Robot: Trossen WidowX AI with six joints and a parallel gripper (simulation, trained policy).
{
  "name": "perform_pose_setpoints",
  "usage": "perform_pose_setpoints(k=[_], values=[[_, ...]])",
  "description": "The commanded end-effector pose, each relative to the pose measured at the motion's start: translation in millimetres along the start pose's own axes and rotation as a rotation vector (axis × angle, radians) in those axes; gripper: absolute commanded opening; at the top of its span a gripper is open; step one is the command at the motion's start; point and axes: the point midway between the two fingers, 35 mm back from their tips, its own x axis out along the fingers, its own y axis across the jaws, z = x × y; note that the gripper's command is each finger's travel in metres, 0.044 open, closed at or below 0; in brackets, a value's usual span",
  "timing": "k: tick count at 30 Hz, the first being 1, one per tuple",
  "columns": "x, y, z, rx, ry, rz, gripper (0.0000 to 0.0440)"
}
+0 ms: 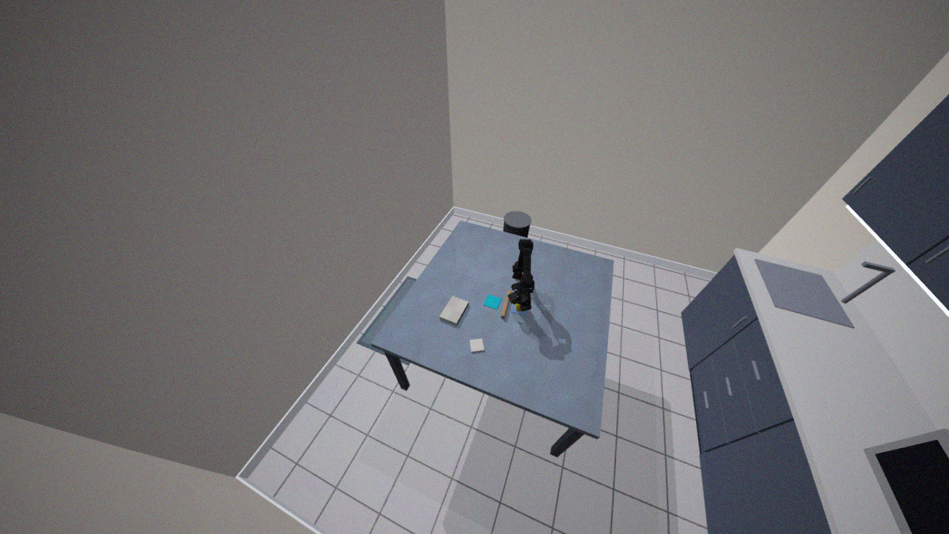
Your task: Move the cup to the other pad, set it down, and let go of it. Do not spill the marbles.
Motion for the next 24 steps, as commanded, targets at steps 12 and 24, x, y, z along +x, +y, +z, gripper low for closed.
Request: perform_pose_setpoints(k=[12,24], values=[[-20,-10,8,0.020,-0.018,0.046,0.0000],[-55,-21,23,0.131,-0.026,0.120,0.0011]])
